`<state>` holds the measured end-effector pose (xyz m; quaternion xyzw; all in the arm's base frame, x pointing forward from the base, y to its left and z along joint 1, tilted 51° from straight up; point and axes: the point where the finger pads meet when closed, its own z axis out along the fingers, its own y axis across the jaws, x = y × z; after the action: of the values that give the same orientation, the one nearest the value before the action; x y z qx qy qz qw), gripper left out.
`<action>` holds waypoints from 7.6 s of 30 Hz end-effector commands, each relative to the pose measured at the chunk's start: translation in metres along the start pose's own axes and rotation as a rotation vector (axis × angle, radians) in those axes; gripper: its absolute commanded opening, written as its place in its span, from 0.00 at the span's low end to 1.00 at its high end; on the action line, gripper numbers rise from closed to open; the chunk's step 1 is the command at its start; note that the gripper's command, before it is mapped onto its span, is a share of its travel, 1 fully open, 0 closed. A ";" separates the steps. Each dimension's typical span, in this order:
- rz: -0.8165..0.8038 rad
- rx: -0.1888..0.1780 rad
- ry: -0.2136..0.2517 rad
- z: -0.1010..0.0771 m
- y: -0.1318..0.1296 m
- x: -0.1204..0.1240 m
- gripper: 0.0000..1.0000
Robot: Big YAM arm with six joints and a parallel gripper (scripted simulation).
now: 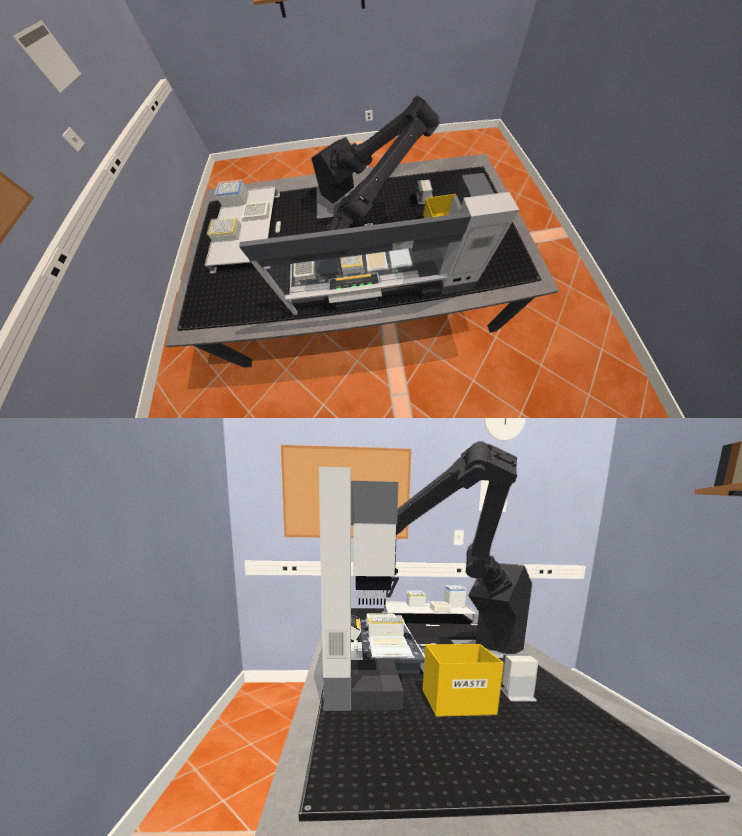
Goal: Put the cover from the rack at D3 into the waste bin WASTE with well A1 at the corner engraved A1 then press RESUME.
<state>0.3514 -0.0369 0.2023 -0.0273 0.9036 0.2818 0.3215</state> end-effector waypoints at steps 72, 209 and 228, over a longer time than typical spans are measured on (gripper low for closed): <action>0.004 -0.004 0.002 0.111 0.002 -0.002 1.00; -0.006 0.009 -0.019 -0.006 0.000 0.021 0.00; -0.003 0.007 -0.014 -0.003 0.000 0.107 0.00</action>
<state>0.2715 -0.0195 0.1399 -0.0137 0.9040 0.2892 0.3144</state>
